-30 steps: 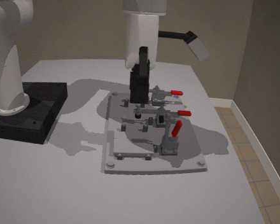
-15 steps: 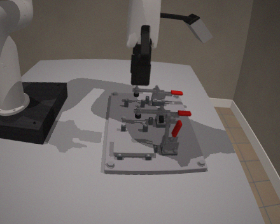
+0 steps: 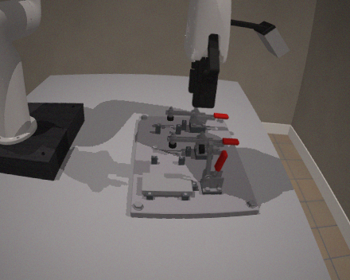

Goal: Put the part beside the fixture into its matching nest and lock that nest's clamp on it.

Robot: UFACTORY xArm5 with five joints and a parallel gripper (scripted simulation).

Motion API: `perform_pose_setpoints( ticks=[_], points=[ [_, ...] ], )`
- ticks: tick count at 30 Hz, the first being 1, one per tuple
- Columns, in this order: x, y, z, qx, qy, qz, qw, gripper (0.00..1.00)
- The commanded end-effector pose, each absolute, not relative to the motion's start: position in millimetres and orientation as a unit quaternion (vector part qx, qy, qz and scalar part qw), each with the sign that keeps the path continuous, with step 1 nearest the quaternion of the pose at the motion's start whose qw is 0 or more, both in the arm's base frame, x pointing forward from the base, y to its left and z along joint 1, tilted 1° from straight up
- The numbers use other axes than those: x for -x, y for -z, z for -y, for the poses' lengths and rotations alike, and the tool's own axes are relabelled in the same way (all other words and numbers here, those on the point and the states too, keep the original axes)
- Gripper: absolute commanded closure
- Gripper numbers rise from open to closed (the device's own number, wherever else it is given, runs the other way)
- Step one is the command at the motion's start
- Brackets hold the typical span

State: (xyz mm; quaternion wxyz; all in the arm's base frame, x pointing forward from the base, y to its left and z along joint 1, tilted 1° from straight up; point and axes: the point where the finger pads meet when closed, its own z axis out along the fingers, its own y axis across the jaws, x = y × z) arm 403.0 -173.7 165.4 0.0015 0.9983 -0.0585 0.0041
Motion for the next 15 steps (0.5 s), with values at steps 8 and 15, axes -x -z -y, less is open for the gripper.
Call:
perform_pose_setpoints(
  ticks=[8, 15],
  points=[
    [-446.6, -167.0, 179.2, -0.998, -0.005, 0.058, 0.002, 0.53],
    [-452.5, -167.0, 179.8, -0.998, -0.005, 0.058, 0.002, 0.53]
  ],
)
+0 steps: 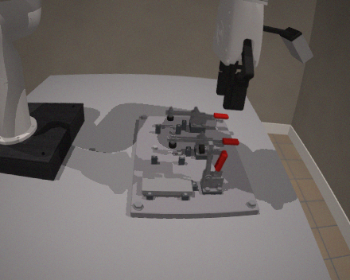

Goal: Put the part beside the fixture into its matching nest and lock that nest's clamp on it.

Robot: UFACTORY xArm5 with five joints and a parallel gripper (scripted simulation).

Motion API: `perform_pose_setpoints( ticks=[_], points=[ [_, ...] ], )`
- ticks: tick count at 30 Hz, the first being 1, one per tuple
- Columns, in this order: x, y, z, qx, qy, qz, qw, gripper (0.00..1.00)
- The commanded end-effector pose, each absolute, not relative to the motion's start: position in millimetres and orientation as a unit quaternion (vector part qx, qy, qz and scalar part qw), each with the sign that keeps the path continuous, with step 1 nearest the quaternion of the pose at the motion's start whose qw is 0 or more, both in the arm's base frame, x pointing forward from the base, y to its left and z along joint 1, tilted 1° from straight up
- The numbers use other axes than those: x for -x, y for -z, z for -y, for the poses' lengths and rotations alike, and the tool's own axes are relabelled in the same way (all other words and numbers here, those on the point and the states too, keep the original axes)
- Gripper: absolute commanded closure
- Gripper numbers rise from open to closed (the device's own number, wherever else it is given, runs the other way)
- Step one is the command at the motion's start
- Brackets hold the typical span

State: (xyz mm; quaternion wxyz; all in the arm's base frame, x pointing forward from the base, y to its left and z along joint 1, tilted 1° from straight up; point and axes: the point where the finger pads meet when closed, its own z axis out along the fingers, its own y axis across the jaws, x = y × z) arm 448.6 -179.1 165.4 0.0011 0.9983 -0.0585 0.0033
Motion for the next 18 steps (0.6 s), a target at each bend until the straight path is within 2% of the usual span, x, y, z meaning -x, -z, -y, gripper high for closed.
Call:
perform_pose_setpoints(
  ticks=[1, 18],
  points=[
    [-452.8, -167.0, 179.9, -0.998, -0.005, 0.058, 0.002, 0.53],
    [-453.0, -152.9, 180.2, -0.998, -0.005, 0.058, 0.002, 0.53]
  ],
)
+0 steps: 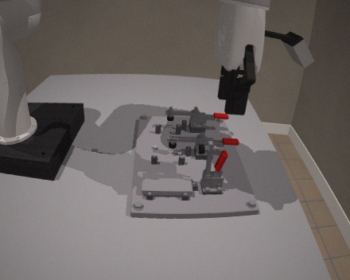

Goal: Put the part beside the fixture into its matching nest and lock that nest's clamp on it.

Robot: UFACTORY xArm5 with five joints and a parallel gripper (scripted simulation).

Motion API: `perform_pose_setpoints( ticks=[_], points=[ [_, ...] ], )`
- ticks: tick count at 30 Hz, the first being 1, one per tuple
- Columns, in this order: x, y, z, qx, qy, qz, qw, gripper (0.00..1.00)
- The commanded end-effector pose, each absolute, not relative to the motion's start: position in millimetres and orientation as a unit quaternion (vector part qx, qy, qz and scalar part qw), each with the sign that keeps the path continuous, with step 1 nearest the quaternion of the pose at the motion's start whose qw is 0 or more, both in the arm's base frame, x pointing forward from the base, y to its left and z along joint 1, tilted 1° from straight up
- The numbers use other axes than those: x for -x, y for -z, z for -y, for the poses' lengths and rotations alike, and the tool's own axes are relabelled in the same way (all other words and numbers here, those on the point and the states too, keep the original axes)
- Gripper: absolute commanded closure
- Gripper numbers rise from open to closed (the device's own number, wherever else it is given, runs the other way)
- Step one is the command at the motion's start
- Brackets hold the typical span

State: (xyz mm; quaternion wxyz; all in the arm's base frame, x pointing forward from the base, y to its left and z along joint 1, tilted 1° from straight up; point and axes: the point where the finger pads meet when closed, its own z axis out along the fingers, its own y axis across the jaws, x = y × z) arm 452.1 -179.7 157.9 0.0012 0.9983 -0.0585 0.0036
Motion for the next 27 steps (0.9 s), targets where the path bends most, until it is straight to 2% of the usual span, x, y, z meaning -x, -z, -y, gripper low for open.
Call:
perform_pose_setpoints(
  ticks=[1, 27],
  points=[
    [-453.0, -150.1, 180.2, -0.998, -0.005, 0.058, 0.002, 0.53],
    [-453.3, -72.9, 181.8, -0.998, -0.005, 0.058, 0.002, 0.53]
  ],
)
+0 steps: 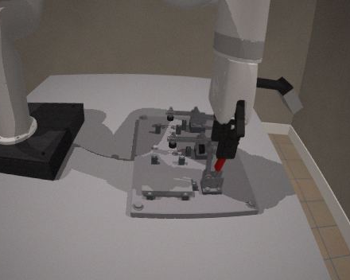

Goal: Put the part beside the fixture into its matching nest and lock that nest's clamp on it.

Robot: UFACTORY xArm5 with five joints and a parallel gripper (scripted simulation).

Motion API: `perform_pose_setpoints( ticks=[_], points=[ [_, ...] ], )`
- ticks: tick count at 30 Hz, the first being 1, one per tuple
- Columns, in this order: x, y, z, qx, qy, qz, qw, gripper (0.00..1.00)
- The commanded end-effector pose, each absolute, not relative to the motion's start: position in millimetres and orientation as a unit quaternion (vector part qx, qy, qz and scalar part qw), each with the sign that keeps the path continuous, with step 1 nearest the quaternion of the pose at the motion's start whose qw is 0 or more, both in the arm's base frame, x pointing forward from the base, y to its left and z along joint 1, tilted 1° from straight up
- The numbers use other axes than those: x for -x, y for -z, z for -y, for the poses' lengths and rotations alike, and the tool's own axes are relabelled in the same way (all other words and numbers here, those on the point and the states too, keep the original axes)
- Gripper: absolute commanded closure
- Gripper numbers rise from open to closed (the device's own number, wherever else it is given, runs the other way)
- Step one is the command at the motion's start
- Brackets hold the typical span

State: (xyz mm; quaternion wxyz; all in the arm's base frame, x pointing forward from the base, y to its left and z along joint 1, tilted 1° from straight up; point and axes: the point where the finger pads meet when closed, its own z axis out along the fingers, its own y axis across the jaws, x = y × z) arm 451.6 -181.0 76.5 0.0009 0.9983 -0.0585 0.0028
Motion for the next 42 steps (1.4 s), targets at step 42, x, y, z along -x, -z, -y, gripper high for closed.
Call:
perform_pose_setpoints(
  ticks=[42],
  points=[
    [-453.6, -62.7, 182.1, -0.998, -0.005, 0.059, 0.002, 0.53]
  ],
)
